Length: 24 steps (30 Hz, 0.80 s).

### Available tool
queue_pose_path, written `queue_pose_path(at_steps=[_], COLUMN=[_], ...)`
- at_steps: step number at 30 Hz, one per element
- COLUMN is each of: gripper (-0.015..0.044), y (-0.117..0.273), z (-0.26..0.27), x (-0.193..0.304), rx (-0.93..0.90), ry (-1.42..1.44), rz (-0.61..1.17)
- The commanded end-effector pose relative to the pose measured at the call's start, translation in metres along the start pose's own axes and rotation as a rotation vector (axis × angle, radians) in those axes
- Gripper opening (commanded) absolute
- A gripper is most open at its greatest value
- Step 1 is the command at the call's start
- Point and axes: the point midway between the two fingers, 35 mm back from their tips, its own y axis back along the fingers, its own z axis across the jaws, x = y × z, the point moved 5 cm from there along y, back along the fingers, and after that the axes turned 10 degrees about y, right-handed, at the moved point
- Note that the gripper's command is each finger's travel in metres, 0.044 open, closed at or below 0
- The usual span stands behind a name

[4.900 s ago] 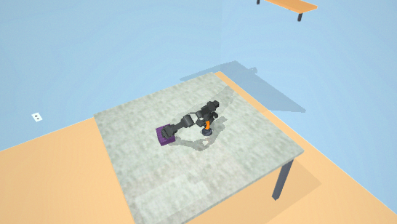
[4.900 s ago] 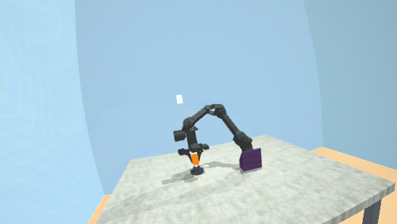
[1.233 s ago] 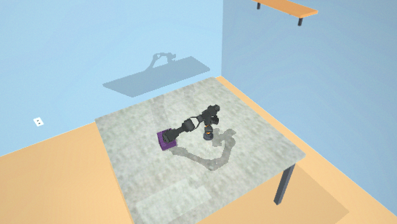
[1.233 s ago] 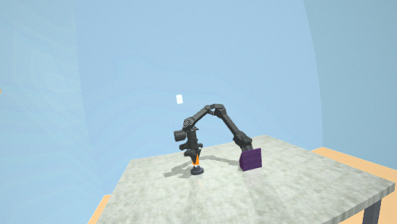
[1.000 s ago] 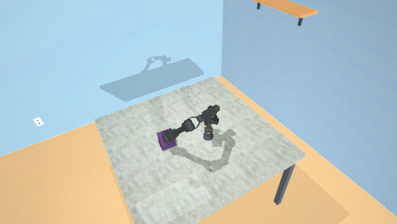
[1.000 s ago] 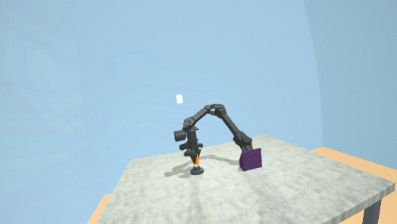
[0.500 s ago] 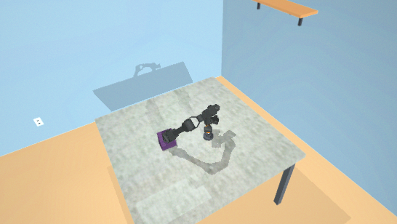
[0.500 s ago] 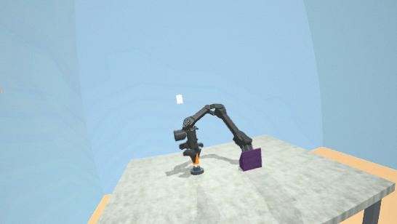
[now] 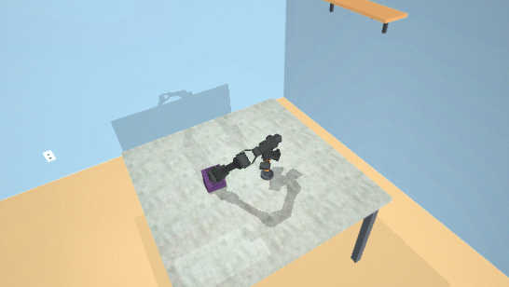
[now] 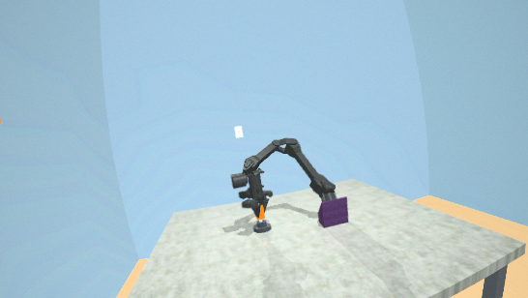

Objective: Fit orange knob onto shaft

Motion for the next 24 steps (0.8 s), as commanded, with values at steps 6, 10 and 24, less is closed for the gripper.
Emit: queue_pose_path(at_steps=[6, 10, 24], gripper=[0.0000, 0.0000, 0.0000], y=[-0.0007, -0.0007, 0.0038], z=[0.0000, 0.0000, 0.0001], x=[-0.0002, -0.0002, -0.0002], rx=[0.000, 0.000, 0.000], ry=[-0.006, -0.006, -0.033], rz=[0.000, 0.000, 0.000])
